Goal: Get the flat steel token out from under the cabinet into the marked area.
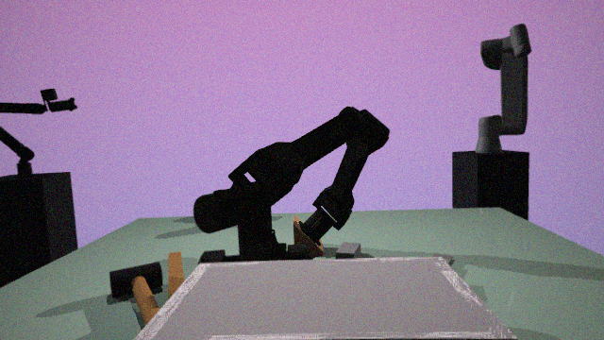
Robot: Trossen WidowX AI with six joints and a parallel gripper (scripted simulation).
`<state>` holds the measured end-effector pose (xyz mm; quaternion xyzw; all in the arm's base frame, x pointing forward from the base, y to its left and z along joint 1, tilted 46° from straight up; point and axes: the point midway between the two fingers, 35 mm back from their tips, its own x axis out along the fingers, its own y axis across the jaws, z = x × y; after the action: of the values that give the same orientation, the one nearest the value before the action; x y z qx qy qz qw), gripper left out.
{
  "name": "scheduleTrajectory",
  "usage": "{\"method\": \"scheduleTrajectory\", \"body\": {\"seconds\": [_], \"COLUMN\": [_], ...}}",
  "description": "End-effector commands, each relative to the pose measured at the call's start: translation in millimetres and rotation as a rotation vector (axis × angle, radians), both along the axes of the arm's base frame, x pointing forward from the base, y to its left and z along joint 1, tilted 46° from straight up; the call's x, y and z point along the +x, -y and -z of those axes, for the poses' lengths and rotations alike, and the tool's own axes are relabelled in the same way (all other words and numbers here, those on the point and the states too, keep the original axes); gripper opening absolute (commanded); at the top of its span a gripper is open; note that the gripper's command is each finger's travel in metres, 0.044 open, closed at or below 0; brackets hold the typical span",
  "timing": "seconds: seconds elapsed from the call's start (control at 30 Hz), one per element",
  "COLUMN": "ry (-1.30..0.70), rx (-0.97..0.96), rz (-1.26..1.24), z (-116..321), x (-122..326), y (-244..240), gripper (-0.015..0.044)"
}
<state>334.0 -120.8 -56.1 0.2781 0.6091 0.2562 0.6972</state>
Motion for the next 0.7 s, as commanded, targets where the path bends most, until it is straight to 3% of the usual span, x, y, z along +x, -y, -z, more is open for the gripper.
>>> {"method": "scheduleTrajectory", "body": {"seconds": [0.0, 0.67], "ry": [-0.004, -0.003], "rx": [0.002, 0.002], "rz": [0.008, 0.008], "z": [0.8, -1.6], "x": [3.7, 23.2], "y": [2.0, 3.5], "gripper": [0.0000, 0.0000]}}
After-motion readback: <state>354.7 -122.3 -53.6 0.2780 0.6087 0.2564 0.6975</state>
